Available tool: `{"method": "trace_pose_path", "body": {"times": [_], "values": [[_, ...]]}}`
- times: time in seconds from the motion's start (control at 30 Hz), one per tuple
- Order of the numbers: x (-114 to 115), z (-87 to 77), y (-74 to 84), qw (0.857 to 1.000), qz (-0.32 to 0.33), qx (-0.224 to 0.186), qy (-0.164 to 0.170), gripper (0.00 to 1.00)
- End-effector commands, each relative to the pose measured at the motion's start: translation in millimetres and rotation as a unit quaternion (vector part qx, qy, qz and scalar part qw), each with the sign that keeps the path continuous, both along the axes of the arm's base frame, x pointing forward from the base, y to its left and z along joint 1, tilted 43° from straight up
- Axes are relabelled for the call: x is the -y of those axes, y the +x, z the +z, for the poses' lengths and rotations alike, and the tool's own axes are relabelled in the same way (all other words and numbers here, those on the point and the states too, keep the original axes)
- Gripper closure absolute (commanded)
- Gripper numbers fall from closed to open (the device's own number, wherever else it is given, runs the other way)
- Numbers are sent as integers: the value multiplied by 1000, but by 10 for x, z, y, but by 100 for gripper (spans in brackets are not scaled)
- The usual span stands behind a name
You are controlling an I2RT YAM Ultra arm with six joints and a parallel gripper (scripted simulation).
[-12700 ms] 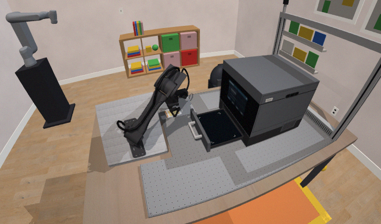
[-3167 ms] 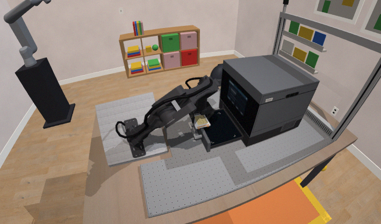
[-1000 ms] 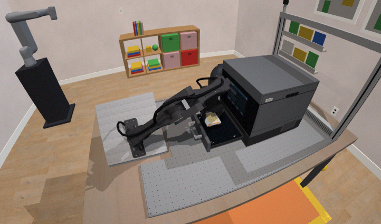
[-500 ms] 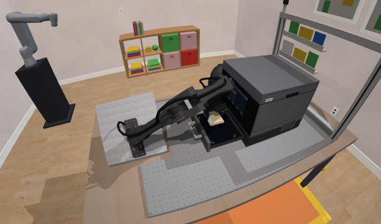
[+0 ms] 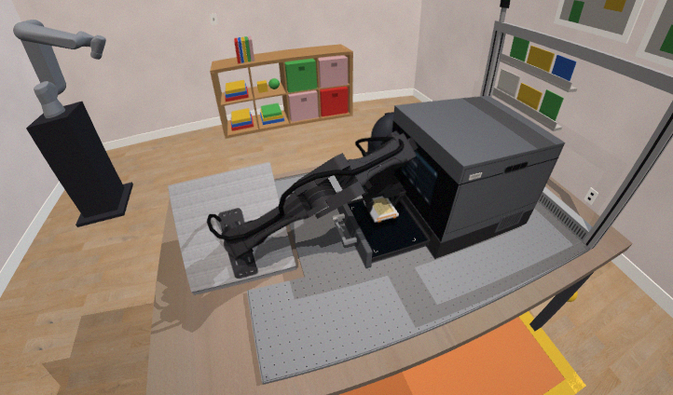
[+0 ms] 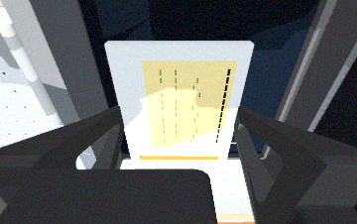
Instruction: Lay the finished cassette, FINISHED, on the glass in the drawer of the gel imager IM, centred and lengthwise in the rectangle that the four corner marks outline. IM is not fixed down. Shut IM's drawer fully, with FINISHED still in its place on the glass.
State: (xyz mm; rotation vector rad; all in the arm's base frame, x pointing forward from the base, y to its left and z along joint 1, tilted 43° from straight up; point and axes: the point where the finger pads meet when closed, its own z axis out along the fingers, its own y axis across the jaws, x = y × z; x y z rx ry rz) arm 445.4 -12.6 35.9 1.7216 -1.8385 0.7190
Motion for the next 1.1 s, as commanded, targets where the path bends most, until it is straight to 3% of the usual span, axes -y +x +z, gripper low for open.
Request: {"method": "trace_pose_path", "body": {"times": [0.0,0.13,0.17,0.37,0.7,1.07], "values": [[26,-119,-23,1000,6,-14,-3,100],[-61,-96,33,1000,15,-3,1,100],[-38,-150,-23,1000,15,-14,-2,100],[103,-107,-5,1000,6,-2,0,100],[134,-119,29,1000,9,8,3,100],[261,-243,3,1000,7,4,2,100]]}}
